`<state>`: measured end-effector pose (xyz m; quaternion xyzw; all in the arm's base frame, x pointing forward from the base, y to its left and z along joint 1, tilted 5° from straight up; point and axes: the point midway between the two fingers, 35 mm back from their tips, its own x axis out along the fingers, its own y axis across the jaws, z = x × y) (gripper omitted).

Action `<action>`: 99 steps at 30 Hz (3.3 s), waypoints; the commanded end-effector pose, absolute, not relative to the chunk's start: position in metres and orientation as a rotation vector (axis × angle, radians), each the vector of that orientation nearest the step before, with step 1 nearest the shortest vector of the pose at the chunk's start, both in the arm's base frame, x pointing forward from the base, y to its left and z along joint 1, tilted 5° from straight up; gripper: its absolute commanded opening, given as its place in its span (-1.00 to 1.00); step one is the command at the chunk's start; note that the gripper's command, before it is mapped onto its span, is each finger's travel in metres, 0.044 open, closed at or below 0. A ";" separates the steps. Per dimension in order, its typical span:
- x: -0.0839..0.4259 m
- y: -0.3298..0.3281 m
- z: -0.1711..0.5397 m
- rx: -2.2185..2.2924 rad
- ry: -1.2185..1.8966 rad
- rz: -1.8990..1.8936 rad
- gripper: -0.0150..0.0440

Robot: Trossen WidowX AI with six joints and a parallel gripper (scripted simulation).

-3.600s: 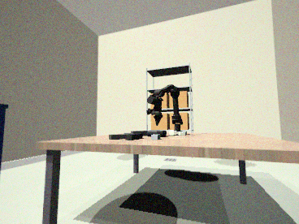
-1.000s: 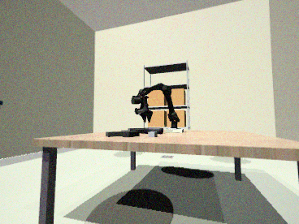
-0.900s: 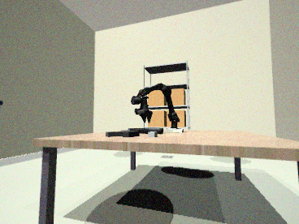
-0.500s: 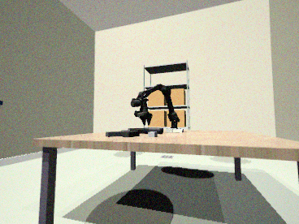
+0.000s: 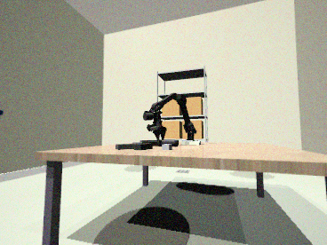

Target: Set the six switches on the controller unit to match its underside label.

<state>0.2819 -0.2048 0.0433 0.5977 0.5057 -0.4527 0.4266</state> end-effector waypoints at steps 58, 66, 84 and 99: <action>0.282 -0.193 0.056 1.473 1.241 -1.154 0.65; 0.282 -0.190 0.061 1.461 1.229 -1.164 0.65; 0.283 -0.182 0.074 1.433 1.204 -1.186 0.65; 0.283 -0.174 0.083 1.411 1.183 -1.203 0.65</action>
